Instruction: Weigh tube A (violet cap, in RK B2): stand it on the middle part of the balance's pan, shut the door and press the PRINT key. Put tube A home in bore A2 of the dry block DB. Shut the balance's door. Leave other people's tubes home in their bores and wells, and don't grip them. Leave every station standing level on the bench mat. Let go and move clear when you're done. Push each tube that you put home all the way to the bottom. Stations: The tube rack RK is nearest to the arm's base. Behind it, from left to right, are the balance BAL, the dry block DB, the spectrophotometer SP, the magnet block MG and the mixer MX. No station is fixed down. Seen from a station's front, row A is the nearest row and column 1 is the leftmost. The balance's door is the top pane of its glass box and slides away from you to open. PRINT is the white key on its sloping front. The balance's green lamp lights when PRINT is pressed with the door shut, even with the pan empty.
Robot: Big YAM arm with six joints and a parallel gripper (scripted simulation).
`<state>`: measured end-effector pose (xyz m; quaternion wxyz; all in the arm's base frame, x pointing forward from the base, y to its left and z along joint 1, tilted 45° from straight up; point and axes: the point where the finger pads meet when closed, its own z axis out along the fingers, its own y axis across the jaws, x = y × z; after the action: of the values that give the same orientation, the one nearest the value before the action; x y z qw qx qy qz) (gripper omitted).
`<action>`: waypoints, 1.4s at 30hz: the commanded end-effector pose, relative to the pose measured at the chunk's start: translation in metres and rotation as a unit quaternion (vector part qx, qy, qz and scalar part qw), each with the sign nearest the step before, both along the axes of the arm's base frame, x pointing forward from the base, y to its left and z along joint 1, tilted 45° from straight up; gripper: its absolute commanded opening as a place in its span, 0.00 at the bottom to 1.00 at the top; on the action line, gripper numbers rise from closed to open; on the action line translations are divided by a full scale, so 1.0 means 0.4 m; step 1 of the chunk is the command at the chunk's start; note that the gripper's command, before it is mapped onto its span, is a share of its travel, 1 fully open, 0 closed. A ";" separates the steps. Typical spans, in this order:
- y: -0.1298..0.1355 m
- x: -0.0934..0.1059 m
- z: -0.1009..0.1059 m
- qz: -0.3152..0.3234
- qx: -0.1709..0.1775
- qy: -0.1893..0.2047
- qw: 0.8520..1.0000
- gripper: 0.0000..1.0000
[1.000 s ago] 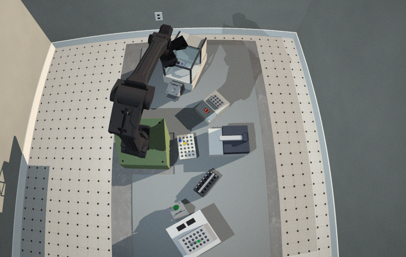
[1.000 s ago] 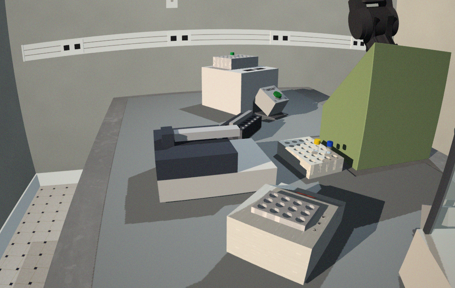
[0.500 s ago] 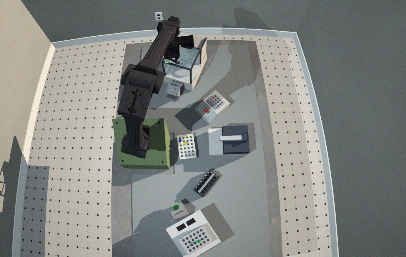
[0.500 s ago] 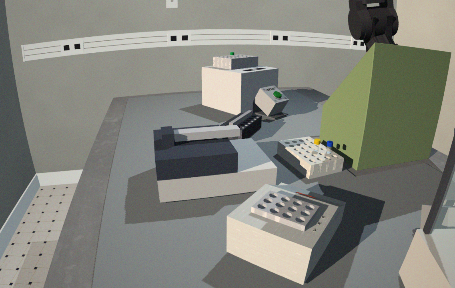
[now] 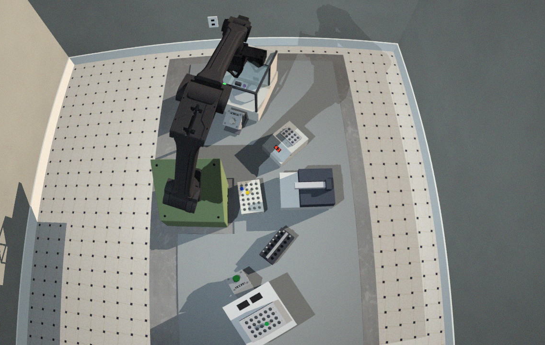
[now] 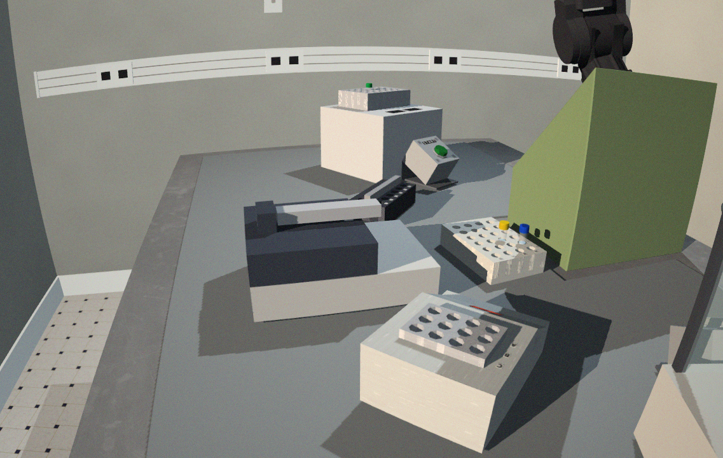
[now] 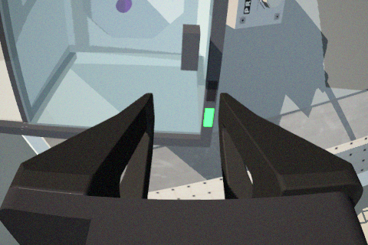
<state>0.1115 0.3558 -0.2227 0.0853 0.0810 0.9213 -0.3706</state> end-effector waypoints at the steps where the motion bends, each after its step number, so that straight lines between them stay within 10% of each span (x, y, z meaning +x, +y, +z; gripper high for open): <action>1: 0.081 0.013 0.025 -0.022 0.029 -0.026 0.999 0.30; 42: -0.080 0.024 -0.104 -0.018 0.006 -0.016 1.000 0.30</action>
<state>0.1150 0.3190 -0.2552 0.0946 0.1053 0.9162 -0.3748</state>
